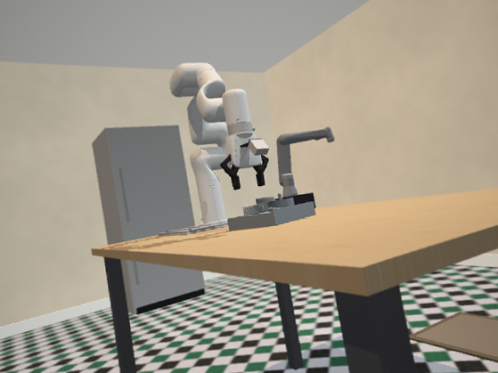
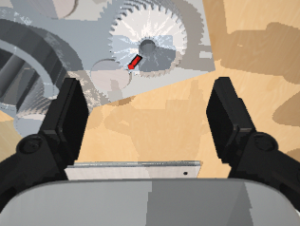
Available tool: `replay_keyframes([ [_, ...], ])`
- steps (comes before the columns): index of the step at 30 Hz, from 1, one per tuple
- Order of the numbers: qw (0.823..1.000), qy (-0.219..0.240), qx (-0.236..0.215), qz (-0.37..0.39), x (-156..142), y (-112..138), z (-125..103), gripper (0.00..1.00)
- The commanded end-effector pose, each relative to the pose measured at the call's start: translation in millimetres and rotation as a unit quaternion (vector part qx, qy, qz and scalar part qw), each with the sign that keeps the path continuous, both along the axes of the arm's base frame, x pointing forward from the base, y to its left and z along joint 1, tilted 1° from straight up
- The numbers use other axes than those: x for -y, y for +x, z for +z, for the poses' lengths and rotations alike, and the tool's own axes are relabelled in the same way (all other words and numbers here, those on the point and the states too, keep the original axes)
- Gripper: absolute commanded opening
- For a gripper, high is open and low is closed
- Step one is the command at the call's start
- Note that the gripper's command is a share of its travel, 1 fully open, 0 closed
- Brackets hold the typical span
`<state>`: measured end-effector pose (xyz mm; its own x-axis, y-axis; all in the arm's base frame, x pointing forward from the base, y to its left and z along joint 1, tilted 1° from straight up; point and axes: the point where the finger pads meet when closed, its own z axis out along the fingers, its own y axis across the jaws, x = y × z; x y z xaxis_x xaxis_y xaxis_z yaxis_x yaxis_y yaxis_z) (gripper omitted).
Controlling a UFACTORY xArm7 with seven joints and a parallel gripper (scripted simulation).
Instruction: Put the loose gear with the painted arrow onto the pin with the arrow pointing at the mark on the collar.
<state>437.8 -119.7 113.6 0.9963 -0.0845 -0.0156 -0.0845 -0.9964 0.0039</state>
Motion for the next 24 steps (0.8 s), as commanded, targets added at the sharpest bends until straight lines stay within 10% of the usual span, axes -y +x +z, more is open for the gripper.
replay_keyframes([
  [1,1.000,-0.001,0.002,0.000,0.4,1.4,1.7,0.93],
  [24,1.000,0.000,0.002,0.000,0.4,1.5,-4.7,0.93],
])
